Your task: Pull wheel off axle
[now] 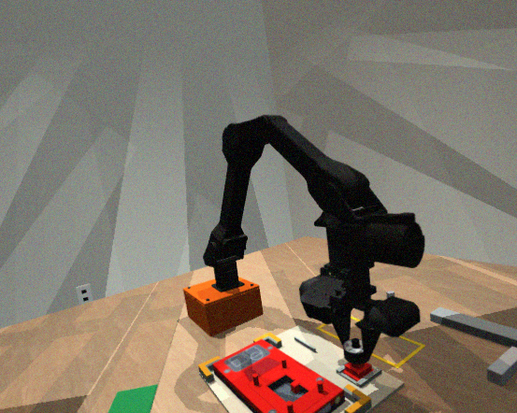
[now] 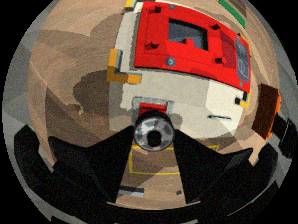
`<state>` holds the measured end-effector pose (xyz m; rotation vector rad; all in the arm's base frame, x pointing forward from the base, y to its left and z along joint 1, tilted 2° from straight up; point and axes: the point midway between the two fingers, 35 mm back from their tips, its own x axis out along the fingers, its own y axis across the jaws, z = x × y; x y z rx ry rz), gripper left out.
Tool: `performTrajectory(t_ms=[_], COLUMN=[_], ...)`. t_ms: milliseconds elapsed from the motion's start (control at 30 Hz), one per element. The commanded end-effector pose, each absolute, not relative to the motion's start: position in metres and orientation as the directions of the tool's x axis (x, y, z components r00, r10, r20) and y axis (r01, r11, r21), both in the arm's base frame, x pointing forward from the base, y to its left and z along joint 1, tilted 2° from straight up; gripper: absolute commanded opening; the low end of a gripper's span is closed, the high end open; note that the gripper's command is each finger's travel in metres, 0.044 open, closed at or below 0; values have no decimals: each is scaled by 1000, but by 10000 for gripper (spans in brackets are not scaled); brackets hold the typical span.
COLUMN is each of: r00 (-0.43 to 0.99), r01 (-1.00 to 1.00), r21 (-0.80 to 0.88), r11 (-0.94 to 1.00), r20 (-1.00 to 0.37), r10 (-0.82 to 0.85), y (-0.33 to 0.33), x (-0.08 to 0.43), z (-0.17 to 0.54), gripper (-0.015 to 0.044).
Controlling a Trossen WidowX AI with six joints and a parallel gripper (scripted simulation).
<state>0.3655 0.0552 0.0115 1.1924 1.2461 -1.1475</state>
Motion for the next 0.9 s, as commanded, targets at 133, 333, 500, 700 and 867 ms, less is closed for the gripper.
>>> performTrajectory(t_ms=[133,333,500,700,867], r00=[16,16,16,17,17], r01=[998,998,998,998,998], r21=[18,18,18,18,18], r11=[54,54,54,54,54], r20=[-999,-999,-999,-999,-999], r10=[28,28,29,29,29], y=[55,55,55,55,55], x=[365,365,365,365,365], z=[21,23,24,26,28], gripper=[0,0,0,0,0])
